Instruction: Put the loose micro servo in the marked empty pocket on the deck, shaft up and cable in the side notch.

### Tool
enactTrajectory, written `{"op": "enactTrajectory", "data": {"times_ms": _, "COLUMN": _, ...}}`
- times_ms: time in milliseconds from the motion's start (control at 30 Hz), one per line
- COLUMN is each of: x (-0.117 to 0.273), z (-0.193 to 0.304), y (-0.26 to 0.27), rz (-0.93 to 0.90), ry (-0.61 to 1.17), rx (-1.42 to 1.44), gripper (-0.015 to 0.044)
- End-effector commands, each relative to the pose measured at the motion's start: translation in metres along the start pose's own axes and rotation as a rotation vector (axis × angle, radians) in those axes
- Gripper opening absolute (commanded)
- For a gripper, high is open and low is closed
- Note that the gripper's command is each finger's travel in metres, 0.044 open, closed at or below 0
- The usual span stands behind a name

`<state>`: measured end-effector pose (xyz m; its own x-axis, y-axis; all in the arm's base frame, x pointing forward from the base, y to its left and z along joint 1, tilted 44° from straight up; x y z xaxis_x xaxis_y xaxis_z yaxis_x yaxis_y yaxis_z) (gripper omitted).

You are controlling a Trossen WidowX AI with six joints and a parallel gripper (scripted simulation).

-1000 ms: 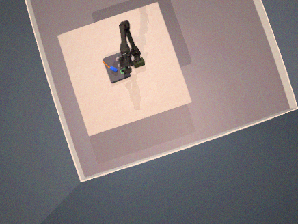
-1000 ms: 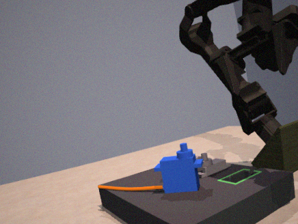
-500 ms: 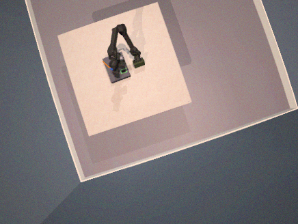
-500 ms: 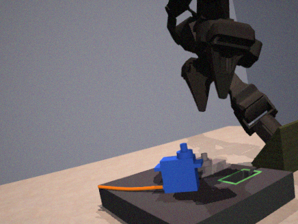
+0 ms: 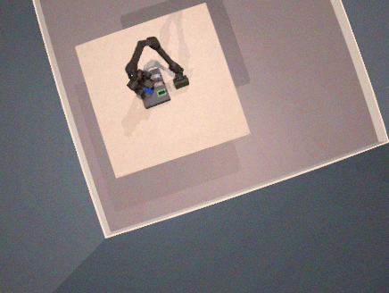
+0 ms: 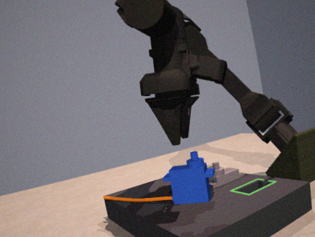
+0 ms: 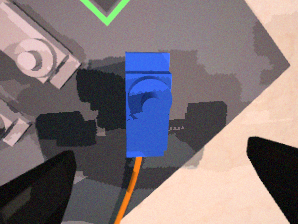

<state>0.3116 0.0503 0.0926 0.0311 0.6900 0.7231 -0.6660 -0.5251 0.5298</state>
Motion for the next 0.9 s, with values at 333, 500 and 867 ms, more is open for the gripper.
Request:
{"op": "enactTrajectory", "data": {"times_ms": 333, "x": -0.024, "z": 0.013, "y": 0.005, "rz": -0.041, "ry": -0.044, "rx": -0.076, "gripper": 0.0440}}
{"op": "enactTrajectory", "data": {"times_ms": 500, "x": -0.033, "z": 0.012, "y": 0.005, "rz": -0.041, "ry": -0.043, "rx": -0.077, "gripper": 0.0440}}
{"op": "enactTrajectory", "data": {"times_ms": 867, "x": -0.047, "z": 0.011, "y": 0.006, "rz": -0.042, "ry": -0.043, "rx": -0.077, "gripper": 0.0440}}
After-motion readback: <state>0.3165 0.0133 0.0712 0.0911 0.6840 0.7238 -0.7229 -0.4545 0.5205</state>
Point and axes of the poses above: the point midway between the two fingers, 35 mm back from their tips, its own x axis back along the fingers, its own y axis across the jaws, z = x × y, the point moved 1 cm from there along x, back along the fingers, and after that the axes turned 8 degrees about x, right-handed, at the moved point
